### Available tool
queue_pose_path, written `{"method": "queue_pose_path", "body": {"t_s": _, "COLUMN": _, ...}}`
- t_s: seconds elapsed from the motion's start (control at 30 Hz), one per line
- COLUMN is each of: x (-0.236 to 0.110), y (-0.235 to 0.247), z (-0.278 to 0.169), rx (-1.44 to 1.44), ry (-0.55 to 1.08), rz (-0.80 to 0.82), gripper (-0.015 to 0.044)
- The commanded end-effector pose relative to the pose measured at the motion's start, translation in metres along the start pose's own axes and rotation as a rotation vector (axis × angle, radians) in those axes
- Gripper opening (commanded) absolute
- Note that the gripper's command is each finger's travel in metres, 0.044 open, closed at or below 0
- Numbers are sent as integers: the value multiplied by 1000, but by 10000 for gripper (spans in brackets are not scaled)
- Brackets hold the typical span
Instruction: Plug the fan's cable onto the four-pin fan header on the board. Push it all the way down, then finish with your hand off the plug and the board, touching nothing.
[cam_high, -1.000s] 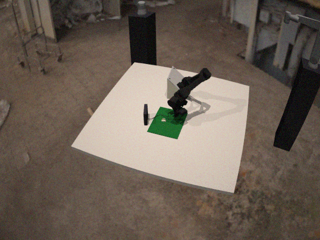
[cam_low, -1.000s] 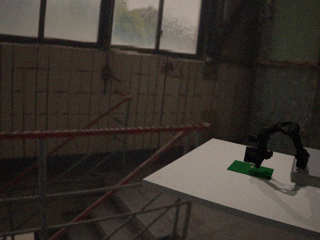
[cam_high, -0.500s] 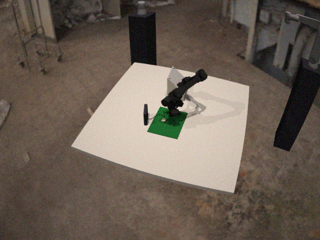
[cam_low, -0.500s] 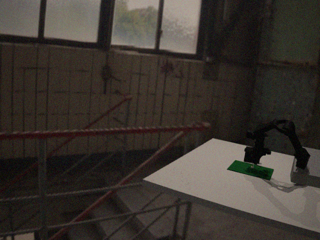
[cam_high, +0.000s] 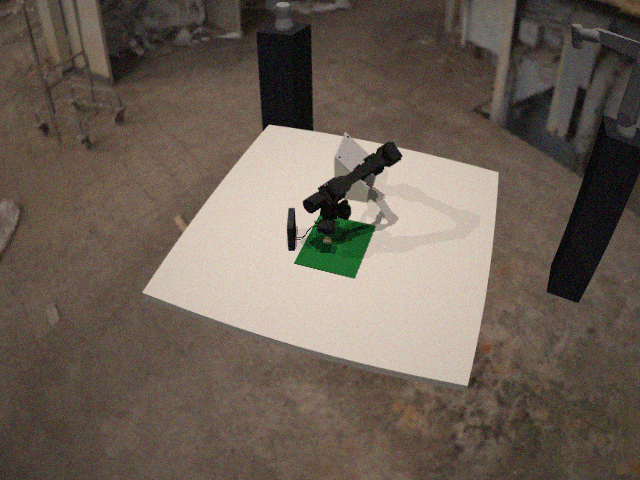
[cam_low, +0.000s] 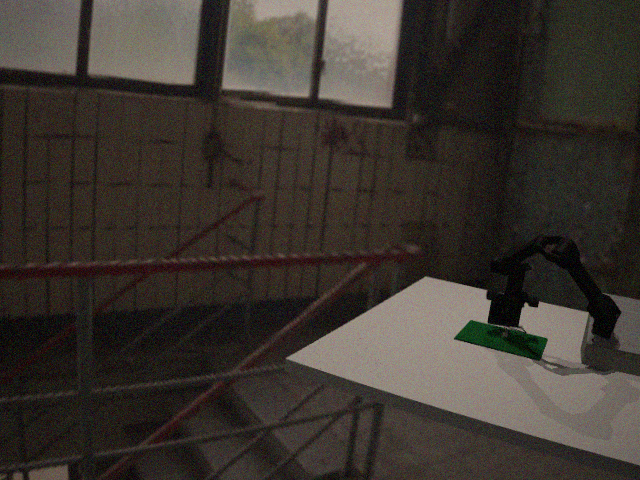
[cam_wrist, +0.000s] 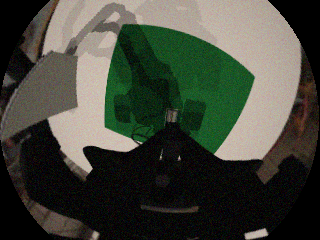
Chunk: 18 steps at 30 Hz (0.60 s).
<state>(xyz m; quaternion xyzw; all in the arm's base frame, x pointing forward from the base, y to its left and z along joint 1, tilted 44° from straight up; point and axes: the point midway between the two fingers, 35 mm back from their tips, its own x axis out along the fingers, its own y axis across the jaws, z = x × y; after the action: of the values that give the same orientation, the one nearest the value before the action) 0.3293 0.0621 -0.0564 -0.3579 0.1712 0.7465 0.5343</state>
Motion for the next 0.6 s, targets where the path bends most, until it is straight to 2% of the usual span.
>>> {"method": "queue_pose_path", "body": {"t_s": 0.0, "x": 0, "y": -1, "z": -3, "rx": 20, "ry": 3, "rz": 2, "gripper": 0}}
{"method": "queue_pose_path", "body": {"t_s": 0.57, "x": -2, "y": -1, "z": 3, "rx": 24, "ry": 2, "rz": 2, "gripper": 0}}
